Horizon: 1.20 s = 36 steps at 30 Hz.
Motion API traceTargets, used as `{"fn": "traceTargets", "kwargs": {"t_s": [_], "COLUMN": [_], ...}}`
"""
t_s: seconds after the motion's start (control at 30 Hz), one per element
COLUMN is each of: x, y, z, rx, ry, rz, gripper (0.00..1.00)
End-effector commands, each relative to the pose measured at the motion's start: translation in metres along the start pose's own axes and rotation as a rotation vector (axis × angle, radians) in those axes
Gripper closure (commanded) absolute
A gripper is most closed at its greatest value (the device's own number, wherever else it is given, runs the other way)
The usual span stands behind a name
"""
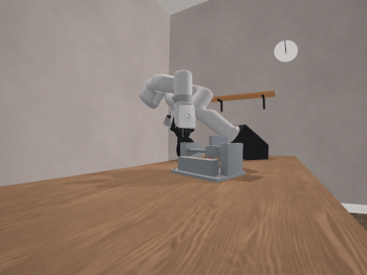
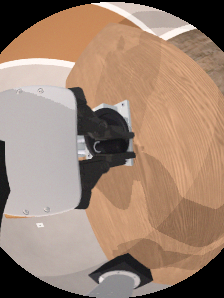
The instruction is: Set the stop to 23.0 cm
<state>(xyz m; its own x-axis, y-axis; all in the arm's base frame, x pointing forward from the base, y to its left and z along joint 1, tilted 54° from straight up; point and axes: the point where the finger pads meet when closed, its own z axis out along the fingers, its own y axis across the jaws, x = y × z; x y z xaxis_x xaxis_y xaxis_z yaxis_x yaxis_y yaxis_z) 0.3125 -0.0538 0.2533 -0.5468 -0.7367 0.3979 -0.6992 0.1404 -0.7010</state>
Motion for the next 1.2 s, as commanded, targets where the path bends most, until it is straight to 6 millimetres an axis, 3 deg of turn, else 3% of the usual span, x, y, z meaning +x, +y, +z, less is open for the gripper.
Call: {"fn": "traceTargets", "kwargs": {"t_s": [0.0,0.47,0.8,1.17], "x": [0.0,0.0,0.0,0.0], "y": [-0.01,-0.034,-0.049,-0.05], "z": [-0.005,-0.002,0.015,0.034], "rx": [0.006,0.006,0.006,0.006], "ry": [-0.003,-0.003,-0.003,-0.003], "rz": [0.003,0.003,0.003,0.003], "gripper": [0.94,0.94,0.94,0.94]}}
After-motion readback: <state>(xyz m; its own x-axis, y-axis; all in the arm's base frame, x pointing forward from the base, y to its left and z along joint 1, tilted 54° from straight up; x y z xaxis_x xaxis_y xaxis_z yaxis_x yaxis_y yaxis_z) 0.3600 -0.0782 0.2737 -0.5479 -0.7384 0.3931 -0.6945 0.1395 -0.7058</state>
